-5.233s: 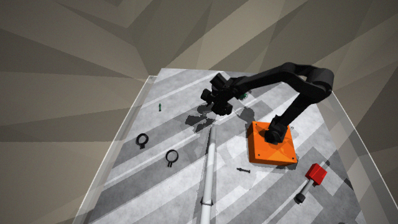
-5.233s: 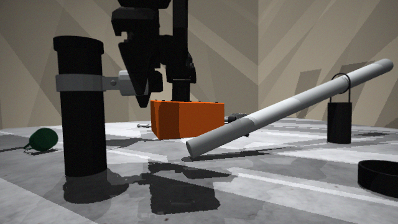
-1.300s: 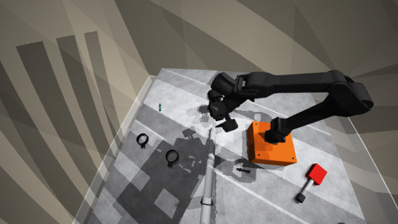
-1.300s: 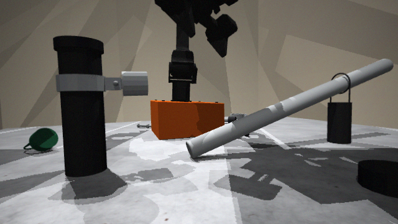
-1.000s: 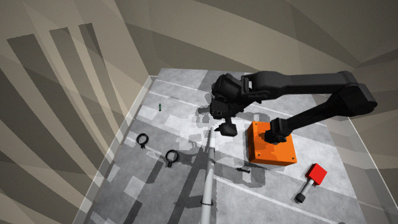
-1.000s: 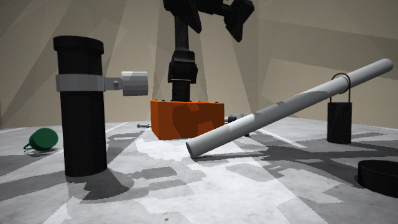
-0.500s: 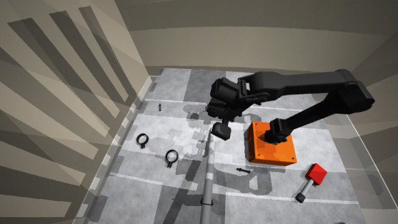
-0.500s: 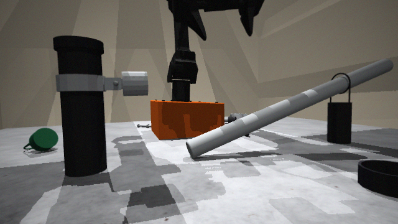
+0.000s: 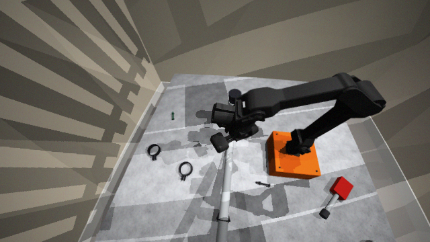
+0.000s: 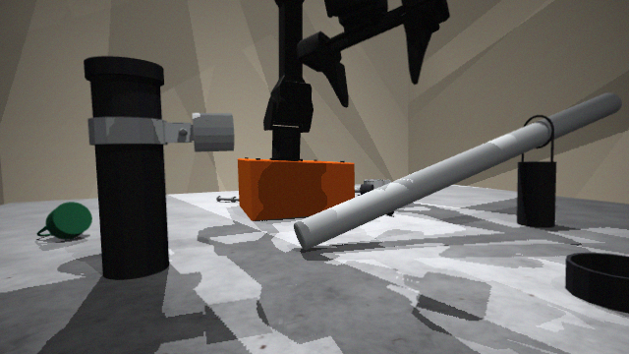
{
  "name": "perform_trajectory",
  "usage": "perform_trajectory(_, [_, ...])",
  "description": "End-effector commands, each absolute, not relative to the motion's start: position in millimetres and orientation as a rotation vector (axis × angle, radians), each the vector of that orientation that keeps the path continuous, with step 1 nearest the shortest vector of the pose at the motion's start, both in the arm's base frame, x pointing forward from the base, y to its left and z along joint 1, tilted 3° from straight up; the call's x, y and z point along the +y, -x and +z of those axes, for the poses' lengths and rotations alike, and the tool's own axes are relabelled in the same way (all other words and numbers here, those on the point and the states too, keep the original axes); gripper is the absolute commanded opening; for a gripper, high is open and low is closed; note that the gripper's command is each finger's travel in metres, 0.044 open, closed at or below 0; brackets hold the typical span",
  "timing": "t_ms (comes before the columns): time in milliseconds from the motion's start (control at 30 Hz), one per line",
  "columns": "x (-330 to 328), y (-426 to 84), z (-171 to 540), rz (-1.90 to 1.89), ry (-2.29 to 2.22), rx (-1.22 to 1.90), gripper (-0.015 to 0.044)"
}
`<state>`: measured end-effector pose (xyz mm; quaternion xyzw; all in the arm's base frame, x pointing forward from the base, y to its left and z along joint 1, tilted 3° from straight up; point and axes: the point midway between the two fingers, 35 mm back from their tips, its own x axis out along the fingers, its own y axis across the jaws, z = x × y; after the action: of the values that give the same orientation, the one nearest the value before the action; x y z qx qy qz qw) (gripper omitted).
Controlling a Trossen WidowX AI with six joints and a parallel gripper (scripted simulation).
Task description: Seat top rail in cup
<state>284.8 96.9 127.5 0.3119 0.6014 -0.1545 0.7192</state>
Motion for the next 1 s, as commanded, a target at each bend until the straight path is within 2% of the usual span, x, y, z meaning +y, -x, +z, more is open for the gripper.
perform_trajectory(0, [122.8, -284.0, 86.1, -1.005, -1.116, 1.325, 0.044])
perform_trajectory(600, [122.8, -284.0, 86.1, -1.005, -1.116, 1.325, 0.044])
perform_trajectory(767, [125.0, -284.8, 54.1, -1.006, -1.116, 1.325, 0.044])
perform_trajectory(967, [125.2, -284.7, 49.9, -1.006, -1.116, 1.325, 0.044])
